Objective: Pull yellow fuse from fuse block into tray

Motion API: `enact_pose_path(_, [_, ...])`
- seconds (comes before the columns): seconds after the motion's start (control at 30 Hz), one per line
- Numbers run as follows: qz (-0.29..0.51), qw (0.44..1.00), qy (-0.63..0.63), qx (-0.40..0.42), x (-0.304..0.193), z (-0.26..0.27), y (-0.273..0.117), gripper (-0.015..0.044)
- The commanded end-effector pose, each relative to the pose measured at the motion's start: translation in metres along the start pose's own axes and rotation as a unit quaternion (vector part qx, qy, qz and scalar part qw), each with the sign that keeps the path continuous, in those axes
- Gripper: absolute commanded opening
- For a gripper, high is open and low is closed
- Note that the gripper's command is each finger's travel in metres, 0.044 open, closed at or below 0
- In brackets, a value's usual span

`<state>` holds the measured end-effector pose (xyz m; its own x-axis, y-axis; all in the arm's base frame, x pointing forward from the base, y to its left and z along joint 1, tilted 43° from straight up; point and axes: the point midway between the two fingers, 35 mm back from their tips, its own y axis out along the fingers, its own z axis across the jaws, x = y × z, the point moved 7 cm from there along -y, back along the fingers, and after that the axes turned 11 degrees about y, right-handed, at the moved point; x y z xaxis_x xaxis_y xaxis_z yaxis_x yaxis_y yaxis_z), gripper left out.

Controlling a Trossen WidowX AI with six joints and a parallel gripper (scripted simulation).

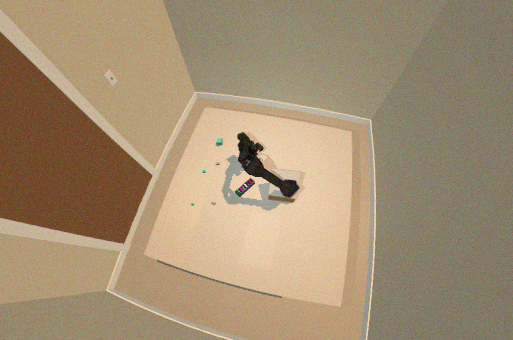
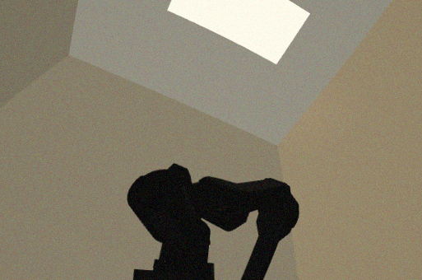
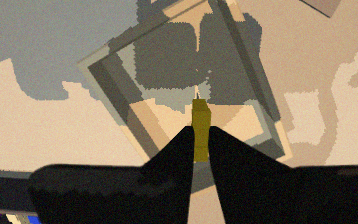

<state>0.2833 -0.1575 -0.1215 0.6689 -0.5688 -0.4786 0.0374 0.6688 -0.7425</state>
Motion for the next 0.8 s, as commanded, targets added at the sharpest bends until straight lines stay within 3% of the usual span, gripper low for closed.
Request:
enact_pose_path(0.0, [-0.001,1.000,0.000,0.000,0.000,0.000,-0.001,0.0079])
enact_pose_path(0.33, [-0.001,1.000,0.000,0.000,0.000,0.000,-0.004,0.0330])
enact_pose_path(0.47, [-0.001,1.000,0.004,0.001,0.000,-0.001,-0.038,0.0330])
enact_pose_path(0.77, [-0.001,1.000,0.004,0.001,0.000,-0.001,-0.038,0.0330])
